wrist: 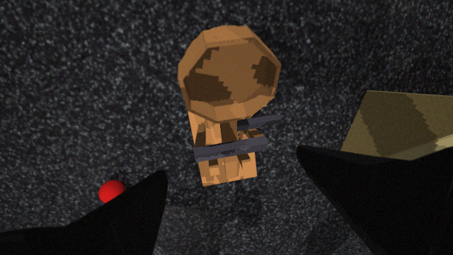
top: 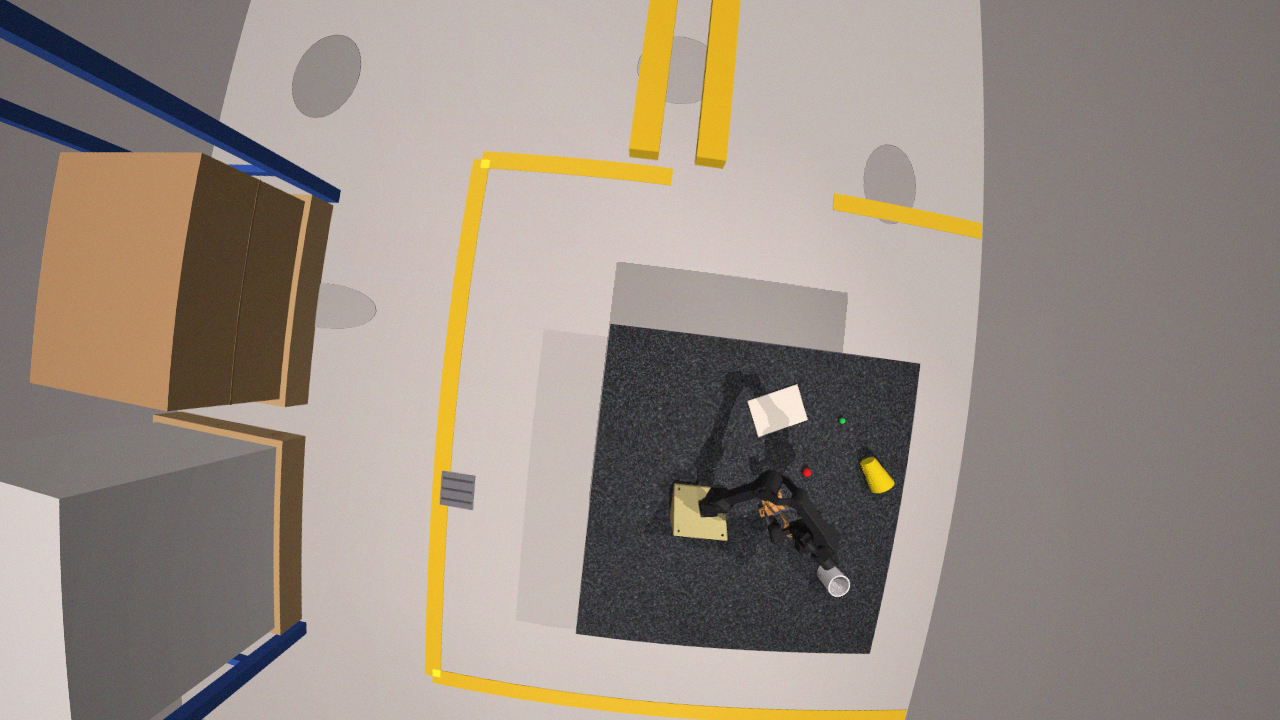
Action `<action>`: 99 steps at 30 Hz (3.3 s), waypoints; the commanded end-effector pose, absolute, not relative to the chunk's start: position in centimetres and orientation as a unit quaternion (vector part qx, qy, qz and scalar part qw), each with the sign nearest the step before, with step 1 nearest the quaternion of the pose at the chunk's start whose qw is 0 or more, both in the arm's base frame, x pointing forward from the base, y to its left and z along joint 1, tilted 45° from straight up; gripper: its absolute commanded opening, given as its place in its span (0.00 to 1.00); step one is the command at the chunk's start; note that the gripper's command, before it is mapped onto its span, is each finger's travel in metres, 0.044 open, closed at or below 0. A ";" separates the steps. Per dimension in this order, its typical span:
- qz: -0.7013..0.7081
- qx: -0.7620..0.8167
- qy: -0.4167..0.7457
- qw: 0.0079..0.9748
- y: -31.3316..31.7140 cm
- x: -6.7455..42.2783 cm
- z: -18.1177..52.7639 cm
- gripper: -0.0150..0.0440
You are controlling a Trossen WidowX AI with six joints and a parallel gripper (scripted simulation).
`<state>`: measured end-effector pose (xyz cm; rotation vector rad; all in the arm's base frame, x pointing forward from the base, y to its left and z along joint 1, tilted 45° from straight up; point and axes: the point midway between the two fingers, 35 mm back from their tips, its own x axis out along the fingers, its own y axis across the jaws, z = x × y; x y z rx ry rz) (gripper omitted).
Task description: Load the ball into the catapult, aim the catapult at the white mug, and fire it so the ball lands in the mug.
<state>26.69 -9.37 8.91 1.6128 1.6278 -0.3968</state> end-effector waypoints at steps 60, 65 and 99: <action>-0.155 0.634 0.645 0.398 -8.8 28.0 4.1 0.25; -0.155 0.634 0.645 0.398 -8.7 28.2 3.6 0.25; -0.155 0.634 0.645 0.398 -6.2 29.3 -0.6 0.25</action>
